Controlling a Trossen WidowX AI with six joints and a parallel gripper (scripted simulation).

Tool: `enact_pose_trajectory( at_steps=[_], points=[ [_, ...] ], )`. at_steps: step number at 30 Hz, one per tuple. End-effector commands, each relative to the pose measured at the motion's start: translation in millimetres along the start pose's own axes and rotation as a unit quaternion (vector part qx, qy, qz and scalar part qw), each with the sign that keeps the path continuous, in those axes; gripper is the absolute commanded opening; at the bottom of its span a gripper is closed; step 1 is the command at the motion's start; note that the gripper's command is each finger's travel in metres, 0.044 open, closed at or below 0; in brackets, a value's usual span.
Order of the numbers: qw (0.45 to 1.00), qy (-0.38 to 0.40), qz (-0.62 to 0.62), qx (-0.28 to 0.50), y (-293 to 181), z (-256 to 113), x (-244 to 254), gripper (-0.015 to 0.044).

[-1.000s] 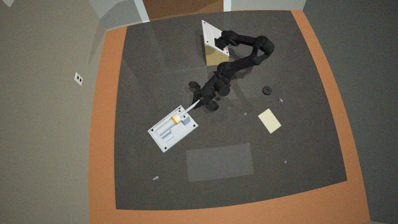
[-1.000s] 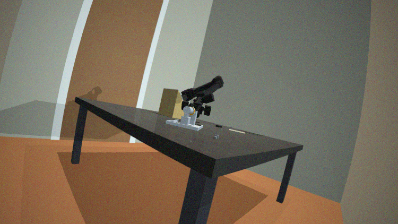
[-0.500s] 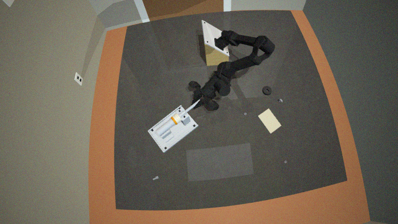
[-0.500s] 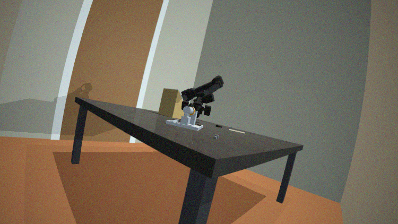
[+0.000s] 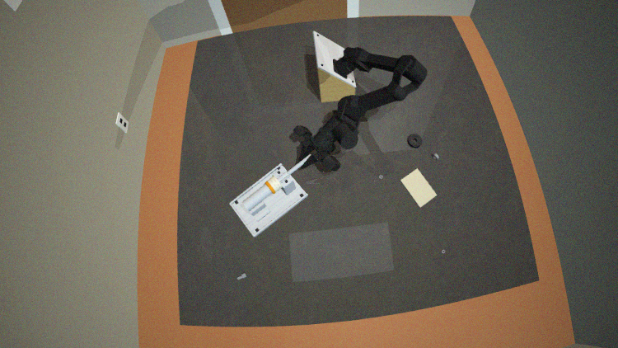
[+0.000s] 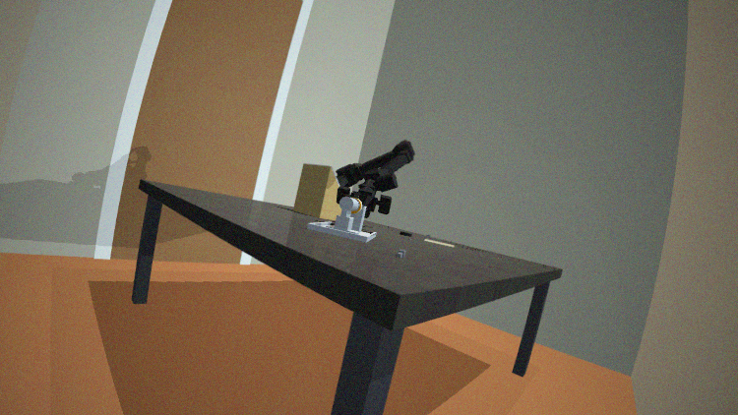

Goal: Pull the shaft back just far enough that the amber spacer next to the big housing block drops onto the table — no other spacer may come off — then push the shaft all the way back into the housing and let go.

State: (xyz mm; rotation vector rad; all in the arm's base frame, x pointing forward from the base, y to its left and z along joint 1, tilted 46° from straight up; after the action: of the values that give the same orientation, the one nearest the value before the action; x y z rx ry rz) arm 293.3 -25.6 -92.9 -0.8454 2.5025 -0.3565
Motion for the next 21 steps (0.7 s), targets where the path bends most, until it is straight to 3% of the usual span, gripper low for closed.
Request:
enact_pose_trajectory(
  at_steps=[1,21],
  points=[
    [1.0,0.0,0.002,-0.001,0.4,-1.0,0.0,0.0],
    [1.0,0.0,0.002,-0.001,1.4,-2.7,-0.2,0.0]
  ],
)
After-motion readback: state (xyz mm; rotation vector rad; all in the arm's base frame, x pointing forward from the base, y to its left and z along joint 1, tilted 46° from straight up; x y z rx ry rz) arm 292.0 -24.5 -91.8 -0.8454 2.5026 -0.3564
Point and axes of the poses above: the point midway between the two fingers, 35 mm back from their tips, its own z axis out along the fingers, its own x axis across the jaws, y = z × x, the point moved 6 cm from there along -z, back along the fingers, and after that the axes turned 11 degrees about -z, right-handed, at the moved point
